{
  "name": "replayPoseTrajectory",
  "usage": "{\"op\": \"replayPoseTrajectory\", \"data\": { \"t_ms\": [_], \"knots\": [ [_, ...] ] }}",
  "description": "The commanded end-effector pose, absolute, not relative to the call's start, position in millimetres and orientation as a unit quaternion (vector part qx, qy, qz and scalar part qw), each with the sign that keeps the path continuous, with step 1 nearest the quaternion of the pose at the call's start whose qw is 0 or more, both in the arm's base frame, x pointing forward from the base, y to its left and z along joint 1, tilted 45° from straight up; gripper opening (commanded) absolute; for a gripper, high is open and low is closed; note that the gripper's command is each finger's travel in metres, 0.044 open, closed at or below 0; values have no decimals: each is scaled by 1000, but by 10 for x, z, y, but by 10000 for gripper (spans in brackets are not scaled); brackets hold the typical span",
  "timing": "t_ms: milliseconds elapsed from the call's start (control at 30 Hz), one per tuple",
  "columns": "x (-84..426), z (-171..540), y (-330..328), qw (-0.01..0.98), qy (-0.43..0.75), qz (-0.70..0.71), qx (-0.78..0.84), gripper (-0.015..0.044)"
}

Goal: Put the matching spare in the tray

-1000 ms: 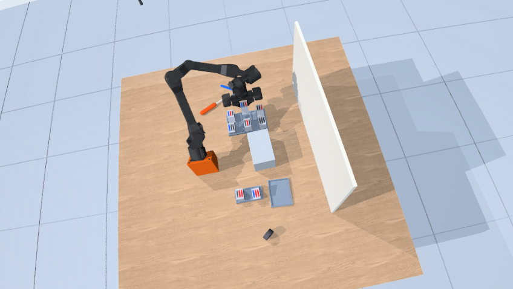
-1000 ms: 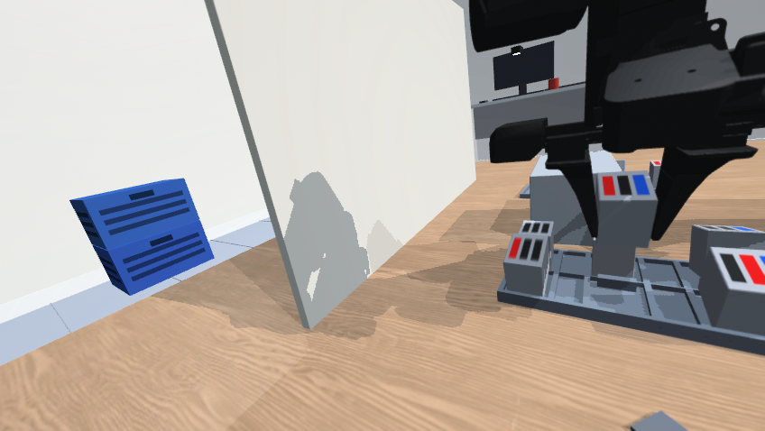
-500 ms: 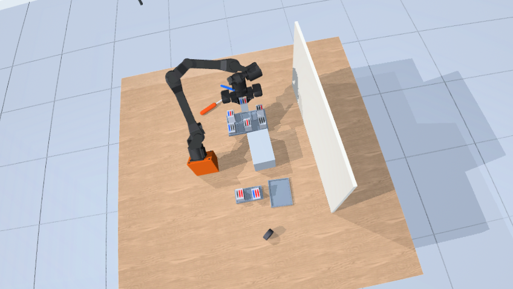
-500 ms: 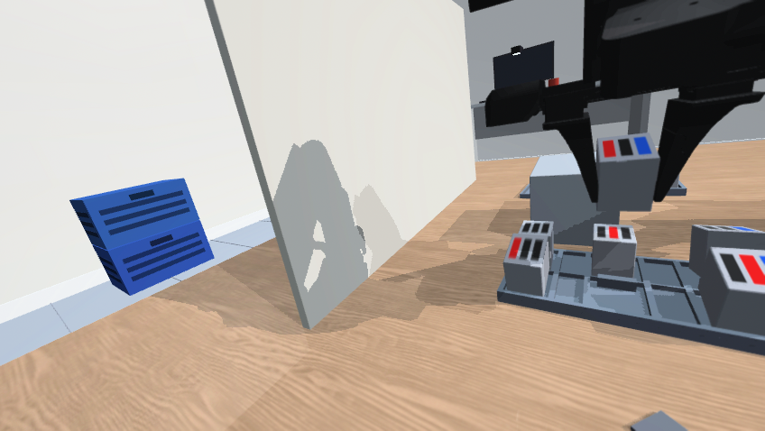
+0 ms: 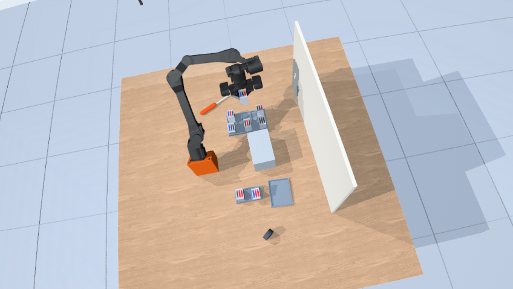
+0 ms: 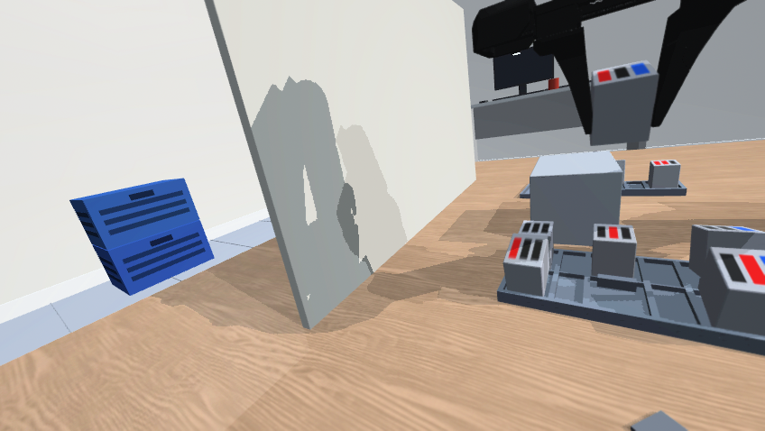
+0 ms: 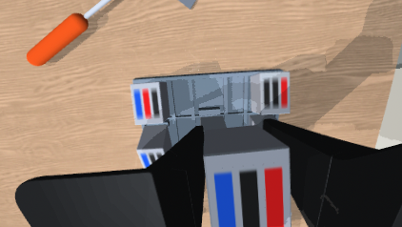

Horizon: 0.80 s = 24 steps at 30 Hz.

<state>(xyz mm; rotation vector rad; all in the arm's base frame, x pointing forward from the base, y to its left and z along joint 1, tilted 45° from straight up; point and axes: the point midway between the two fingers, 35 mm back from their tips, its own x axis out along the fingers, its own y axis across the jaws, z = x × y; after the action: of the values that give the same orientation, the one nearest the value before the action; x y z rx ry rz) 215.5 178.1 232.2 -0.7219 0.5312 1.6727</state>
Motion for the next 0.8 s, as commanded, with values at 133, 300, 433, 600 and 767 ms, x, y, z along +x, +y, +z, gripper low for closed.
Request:
{"op": "replayPoseTrajectory", "data": {
  "t_ms": [133, 300, 433, 600, 767],
  "knots": [
    [2531, 2144, 1558, 597, 247, 698, -308, 0],
    [2784, 1980, 1383, 602, 259, 689, -309, 0],
    [2962, 1847, 1241, 602, 266, 685, -312, 0],
    [3162, 1671, 1045, 603, 273, 681, -314, 0],
    [3349, 1473, 828, 603, 283, 675, -317, 0]
  ]
}}
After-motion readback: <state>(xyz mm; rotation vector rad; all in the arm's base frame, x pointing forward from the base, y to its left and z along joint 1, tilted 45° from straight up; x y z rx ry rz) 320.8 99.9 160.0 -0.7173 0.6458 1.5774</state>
